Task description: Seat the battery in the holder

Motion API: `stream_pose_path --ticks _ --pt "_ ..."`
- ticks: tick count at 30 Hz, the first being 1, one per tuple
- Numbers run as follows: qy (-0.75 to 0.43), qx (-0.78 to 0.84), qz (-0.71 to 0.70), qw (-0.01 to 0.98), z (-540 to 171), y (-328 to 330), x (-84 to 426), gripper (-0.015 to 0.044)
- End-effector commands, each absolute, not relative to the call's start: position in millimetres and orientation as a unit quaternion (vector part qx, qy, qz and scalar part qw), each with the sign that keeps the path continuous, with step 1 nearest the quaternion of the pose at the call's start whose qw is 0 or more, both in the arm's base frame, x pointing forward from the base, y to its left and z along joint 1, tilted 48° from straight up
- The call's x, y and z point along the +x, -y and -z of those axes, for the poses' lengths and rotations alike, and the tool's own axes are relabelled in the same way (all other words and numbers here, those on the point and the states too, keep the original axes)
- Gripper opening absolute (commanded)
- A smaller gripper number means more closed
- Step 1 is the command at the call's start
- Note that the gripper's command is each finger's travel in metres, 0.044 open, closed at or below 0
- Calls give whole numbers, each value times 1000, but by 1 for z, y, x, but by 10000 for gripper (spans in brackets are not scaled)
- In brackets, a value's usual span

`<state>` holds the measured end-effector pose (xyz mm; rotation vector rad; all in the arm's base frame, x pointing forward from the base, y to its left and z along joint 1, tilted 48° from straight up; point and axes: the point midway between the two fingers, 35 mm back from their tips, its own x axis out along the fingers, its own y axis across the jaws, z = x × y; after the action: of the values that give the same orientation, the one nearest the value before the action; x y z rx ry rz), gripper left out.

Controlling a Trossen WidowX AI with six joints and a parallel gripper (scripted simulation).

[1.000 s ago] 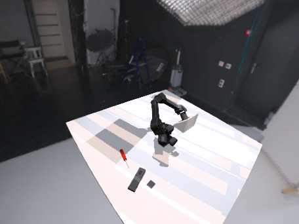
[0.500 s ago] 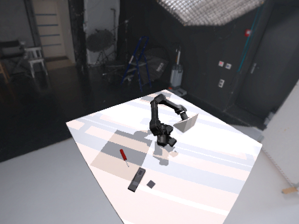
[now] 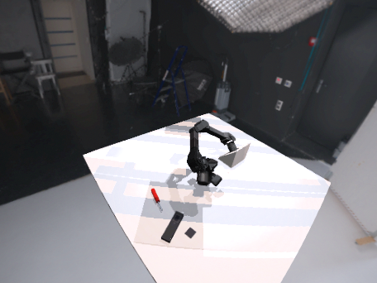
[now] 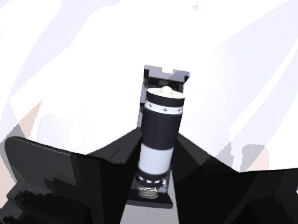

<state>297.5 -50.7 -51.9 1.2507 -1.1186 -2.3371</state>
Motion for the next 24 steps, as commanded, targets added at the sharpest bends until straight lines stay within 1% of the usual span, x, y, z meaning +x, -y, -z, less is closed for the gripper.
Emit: stream_pose_path --ticks 1,24 --pt "385 433 805 132 53 52 301 73" --pt "375 468 787 147 58 53 301 73"
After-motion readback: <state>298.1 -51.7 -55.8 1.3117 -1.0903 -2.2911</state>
